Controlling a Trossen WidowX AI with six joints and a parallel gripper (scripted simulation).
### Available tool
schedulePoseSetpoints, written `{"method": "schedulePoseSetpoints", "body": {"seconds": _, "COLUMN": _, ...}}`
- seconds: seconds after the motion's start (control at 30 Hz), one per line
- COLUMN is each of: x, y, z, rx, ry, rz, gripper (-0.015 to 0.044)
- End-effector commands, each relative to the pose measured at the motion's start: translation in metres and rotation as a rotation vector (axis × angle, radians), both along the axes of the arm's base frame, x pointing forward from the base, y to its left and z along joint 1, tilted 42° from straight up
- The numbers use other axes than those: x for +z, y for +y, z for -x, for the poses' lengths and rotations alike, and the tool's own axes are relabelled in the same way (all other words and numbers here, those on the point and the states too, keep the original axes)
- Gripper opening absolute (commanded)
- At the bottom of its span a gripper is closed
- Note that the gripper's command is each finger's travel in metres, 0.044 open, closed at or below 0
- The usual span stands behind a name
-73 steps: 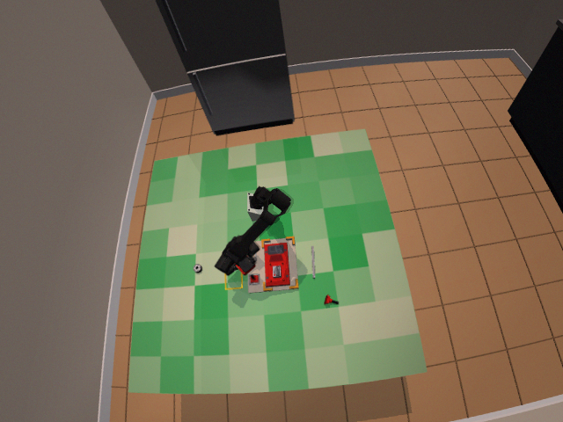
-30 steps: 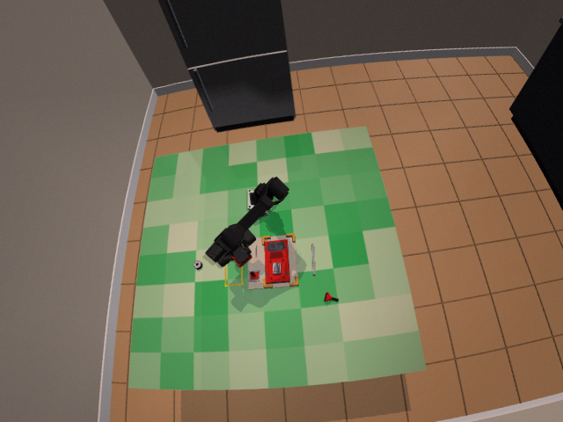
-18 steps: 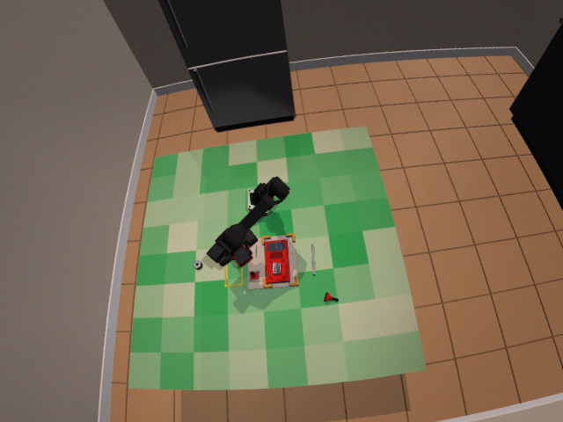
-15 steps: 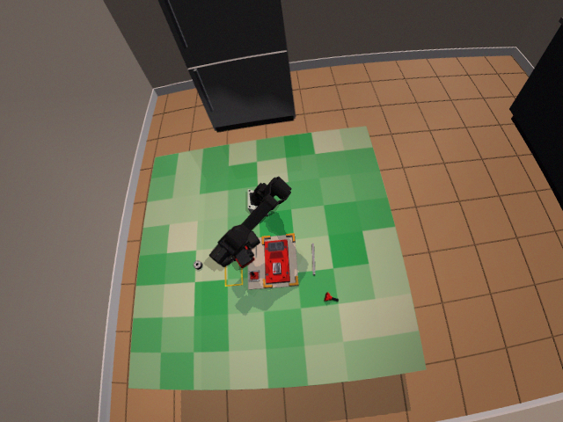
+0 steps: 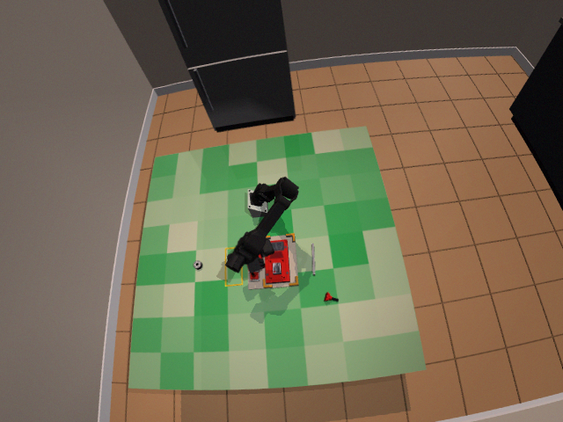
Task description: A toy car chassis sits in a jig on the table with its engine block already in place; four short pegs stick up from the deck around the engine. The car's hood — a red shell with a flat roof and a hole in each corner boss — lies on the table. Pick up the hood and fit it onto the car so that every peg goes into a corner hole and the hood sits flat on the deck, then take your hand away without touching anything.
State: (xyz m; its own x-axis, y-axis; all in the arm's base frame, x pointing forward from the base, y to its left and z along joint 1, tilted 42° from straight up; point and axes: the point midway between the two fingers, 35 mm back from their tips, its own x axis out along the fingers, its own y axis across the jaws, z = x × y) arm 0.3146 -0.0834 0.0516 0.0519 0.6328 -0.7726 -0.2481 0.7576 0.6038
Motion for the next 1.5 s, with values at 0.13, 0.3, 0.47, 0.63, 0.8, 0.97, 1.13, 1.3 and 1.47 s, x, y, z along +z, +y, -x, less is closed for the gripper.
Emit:
{"method": "schedulePoseSetpoints", "body": {"seconds": 0.13, "x": 0.023, "y": 0.022, "z": -0.014, "rx": -0.089, "ry": 0.076, "rz": 0.000, "gripper": 0.0000}}
{"method": "schedulePoseSetpoints", "body": {"seconds": 0.3, "x": 0.037, "y": 0.038, "z": -0.021, "rx": -0.140, "ry": 0.123, "rz": 0.002, "gripper": 0.0000}}
{"method": "schedulePoseSetpoints", "body": {"seconds": 0.47, "x": 0.051, "y": 0.053, "z": -0.026, "rx": -0.196, "ry": 0.176, "rz": 0.000, "gripper": 0.0000}}
{"method": "schedulePoseSetpoints", "body": {"seconds": 0.63, "x": 0.059, "y": 0.063, "z": -0.029, "rx": -0.236, "ry": 0.215, "rz": -0.002, "gripper": 0.0000}}
{"method": "schedulePoseSetpoints", "body": {"seconds": 0.8, "x": 0.056, "y": 0.063, "z": -0.029, "rx": -0.236, "ry": 0.215, "rz": -0.002, "gripper": 0.0000}}
{"method": "schedulePoseSetpoints", "body": {"seconds": 0.97, "x": 0.046, "y": 0.073, "z": -0.031, "rx": -0.236, "ry": 0.215, "rz": -0.002, "gripper": 0.0000}}
{"method": "schedulePoseSetpoints", "body": {"seconds": 1.13, "x": 0.029, "y": 0.091, "z": -0.034, "rx": -0.236, "ry": 0.214, "rz": -0.003, "gripper": 0.0000}}
{"method": "schedulePoseSetpoints", "body": {"seconds": 1.3, "x": 0.023, "y": 0.096, "z": -0.035, "rx": -0.236, "ry": 0.214, "rz": -0.003, "gripper": 0.0000}}
{"method": "schedulePoseSetpoints", "body": {"seconds": 1.47, "x": 0.022, "y": 0.096, "z": -0.035, "rx": -0.236, "ry": 0.214, "rz": -0.003, "gripper": 0.0000}}
